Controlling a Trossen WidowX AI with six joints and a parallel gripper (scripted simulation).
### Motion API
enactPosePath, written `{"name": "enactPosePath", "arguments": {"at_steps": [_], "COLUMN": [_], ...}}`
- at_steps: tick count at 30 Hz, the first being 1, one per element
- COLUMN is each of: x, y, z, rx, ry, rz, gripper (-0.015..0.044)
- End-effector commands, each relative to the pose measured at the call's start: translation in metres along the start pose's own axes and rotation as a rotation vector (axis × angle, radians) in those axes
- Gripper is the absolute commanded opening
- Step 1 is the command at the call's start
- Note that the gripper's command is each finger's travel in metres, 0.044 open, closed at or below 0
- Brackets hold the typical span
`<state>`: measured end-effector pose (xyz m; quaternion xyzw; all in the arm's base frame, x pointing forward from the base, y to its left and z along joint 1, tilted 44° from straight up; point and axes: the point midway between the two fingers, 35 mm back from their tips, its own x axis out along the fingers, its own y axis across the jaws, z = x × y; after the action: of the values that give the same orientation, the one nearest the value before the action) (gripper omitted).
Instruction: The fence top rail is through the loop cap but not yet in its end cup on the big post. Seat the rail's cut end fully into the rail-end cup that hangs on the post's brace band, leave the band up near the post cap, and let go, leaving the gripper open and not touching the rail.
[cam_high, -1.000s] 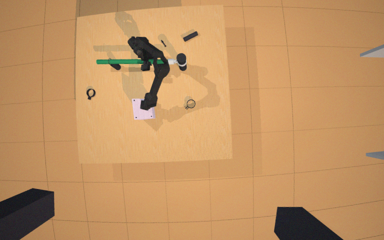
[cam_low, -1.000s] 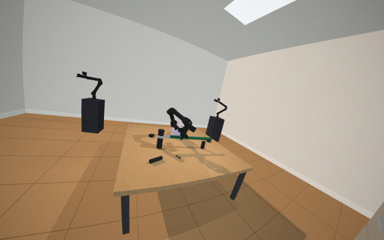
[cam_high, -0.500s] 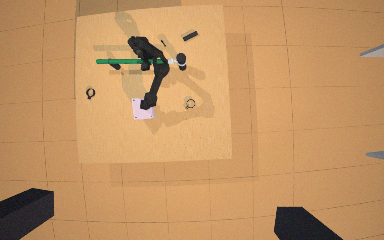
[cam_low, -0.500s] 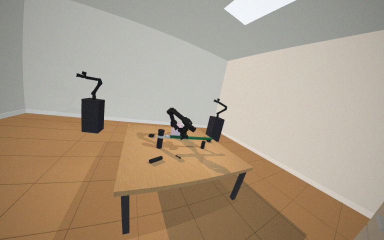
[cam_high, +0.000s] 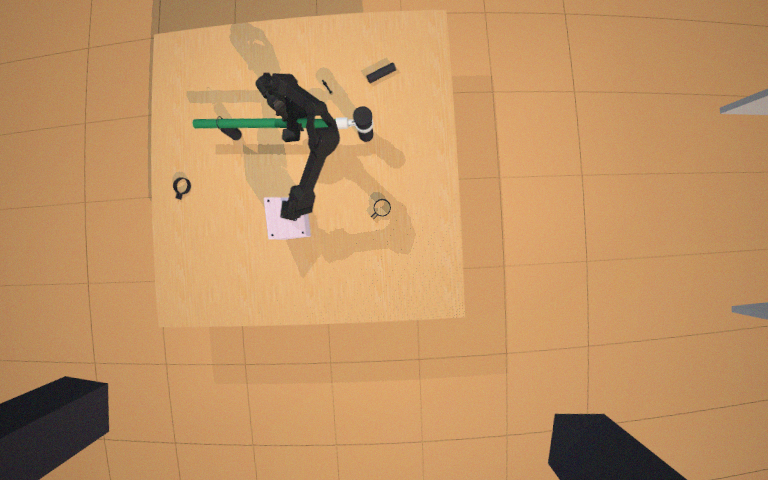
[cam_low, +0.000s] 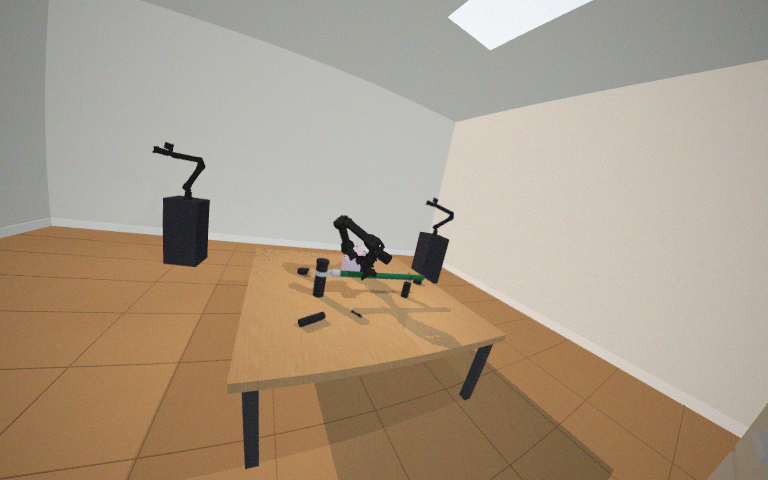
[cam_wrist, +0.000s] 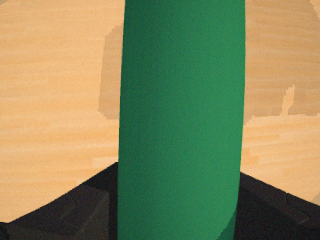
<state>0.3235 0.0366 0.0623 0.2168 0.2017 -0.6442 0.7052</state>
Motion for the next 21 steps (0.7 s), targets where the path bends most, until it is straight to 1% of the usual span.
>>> {"name": "enactPosePath", "arguments": {"at_steps": [1, 21], "x": [-0.0011, -0.0021], "y": [0.0014, 0.0032], "z": [0.0018, 0.0040], "rx": [-0.002, -0.008], "ry": [-0.004, -0.009], "rz": [0.004, 0.006], "gripper": [0.0000, 0.0000]}}
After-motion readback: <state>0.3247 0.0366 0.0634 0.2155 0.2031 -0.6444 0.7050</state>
